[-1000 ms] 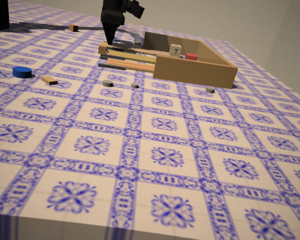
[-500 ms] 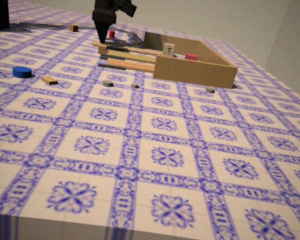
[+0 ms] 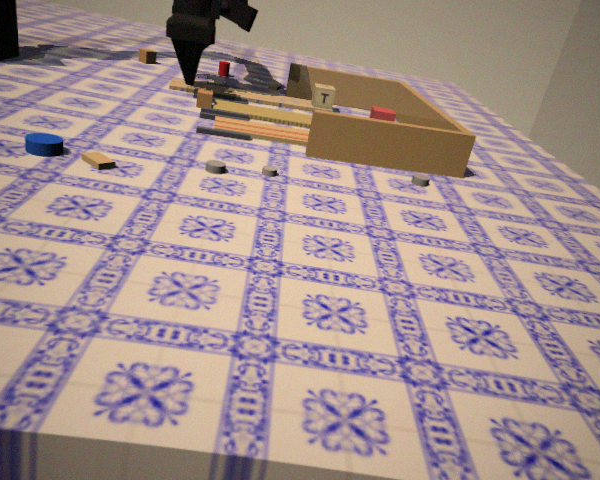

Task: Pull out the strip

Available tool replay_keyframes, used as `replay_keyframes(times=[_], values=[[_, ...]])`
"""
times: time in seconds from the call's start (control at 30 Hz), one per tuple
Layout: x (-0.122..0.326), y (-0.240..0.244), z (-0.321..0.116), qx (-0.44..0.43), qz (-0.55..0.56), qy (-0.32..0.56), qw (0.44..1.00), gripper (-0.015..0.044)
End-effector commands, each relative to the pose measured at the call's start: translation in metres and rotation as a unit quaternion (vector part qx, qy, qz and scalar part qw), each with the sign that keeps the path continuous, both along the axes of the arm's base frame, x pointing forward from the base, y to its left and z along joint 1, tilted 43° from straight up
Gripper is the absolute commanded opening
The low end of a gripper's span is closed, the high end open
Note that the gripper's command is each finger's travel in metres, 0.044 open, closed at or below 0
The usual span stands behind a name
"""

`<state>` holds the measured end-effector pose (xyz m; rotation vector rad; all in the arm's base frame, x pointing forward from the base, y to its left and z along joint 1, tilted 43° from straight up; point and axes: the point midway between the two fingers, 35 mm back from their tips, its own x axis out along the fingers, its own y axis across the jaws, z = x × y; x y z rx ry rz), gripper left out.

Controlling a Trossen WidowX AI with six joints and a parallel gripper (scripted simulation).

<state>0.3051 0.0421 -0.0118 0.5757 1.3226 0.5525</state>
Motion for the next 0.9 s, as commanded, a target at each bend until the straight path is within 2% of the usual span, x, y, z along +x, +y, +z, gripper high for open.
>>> replay_keyframes(times=[0.0,0.87], values=[[-0.012,0.003,-0.004,0.002,0.004,0.008,1.0,0.0],[-0.05,0.006,-0.01,0.002,0.004,0.01,1.0,0.0]])
